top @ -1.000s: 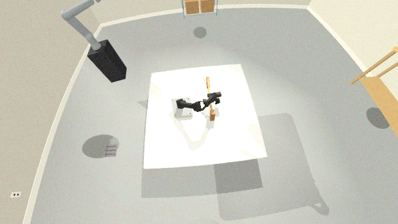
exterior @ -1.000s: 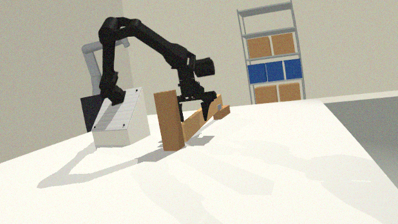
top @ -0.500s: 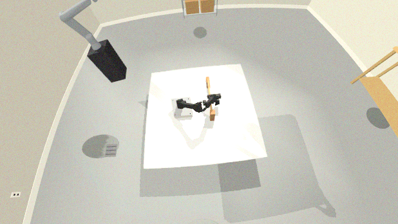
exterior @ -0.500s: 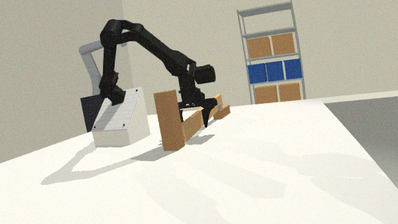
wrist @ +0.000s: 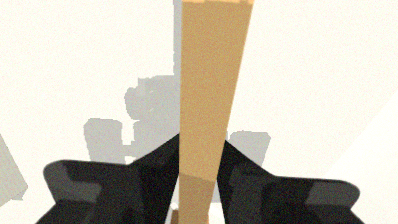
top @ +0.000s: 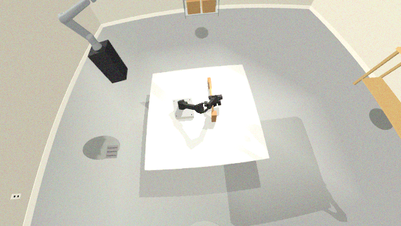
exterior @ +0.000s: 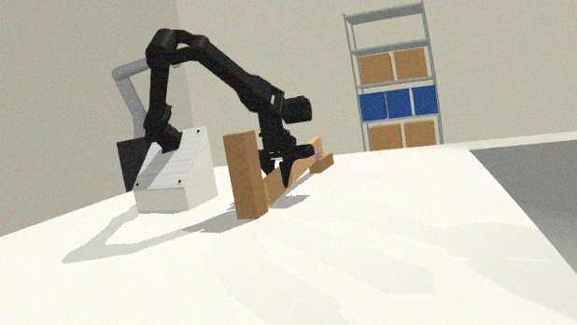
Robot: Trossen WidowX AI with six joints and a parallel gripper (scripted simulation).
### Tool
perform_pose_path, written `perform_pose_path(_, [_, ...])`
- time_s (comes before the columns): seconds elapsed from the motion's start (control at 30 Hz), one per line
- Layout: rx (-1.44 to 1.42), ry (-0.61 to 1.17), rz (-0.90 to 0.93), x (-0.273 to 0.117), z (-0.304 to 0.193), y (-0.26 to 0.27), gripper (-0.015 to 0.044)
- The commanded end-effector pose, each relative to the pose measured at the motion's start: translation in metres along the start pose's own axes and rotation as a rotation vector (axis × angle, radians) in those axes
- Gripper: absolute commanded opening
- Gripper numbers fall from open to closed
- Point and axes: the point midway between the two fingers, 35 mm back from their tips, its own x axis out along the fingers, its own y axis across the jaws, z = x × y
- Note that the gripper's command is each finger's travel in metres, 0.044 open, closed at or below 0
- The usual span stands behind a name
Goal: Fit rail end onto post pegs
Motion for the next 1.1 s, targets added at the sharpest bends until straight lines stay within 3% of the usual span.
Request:
perform_pose_path(0.0, [-0.006, 0.005, 0.002, 0.0008, -0.0003, 0.0013, 0.0059])
perform_pose_path(0.2, [-0.006, 0.005, 0.002, 0.0008, -0.0003, 0.0013, 0.0])
perform_pose_path(1.07, [-0.006, 0.004, 0.002, -0.0074, 0.0003, -0.0001, 0.0])
